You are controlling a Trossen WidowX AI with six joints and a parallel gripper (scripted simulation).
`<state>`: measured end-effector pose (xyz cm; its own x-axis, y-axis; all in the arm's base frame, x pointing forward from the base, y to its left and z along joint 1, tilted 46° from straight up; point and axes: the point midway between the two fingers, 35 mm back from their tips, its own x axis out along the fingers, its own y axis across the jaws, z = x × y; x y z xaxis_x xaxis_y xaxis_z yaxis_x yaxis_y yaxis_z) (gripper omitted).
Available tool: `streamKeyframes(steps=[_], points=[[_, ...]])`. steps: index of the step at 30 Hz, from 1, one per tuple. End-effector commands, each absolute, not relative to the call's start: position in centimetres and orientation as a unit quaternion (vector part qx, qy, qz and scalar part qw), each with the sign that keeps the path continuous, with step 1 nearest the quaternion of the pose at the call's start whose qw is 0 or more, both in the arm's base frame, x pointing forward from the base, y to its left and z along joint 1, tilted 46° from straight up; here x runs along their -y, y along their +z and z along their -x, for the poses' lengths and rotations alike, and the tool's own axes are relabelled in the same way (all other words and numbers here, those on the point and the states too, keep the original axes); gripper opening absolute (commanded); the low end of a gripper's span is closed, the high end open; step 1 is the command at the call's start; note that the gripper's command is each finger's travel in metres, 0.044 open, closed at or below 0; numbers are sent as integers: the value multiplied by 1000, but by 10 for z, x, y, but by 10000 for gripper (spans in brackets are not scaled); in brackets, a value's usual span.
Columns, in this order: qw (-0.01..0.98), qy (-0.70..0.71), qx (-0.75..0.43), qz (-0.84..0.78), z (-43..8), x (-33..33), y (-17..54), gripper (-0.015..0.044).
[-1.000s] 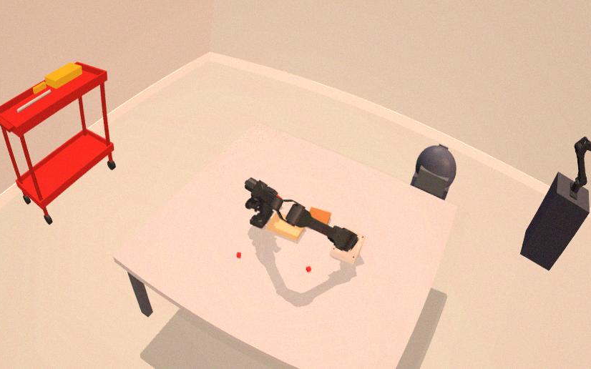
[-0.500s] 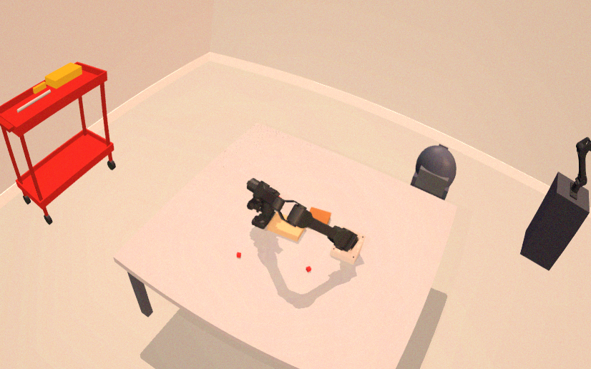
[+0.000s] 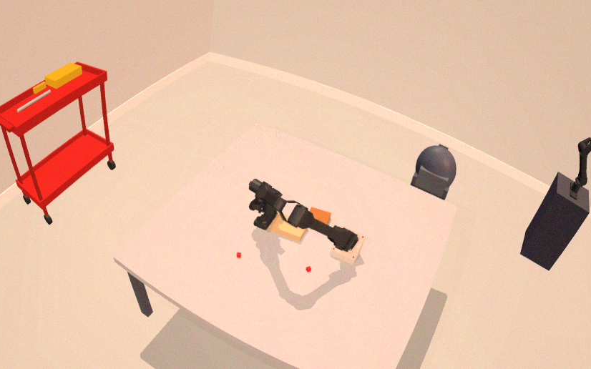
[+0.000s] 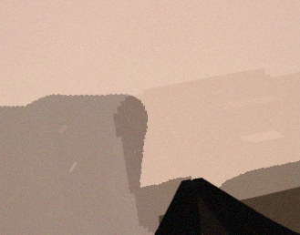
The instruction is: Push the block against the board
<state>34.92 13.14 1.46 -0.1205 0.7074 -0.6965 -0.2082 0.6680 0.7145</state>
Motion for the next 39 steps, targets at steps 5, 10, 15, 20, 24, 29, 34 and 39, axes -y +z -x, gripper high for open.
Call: streamKeyframes(steps=[5,10,15,20,24,29,34,39], points=[[636,362,-655,-190,-343,-130,16,0],[636,362,-655,-190,-339,-129,16,0],[636,362,-655,-190,-336,-128,15,0],[636,362,-655,-190,-332,-127,15,0],[636,362,-655,-190,-329,-127,15,0],[636,362,-655,-190,-326,-126,15,0],[635,362,-655,-190,-323,-125,14,0],[635,362,-655,-190,-319,-124,14,0]])
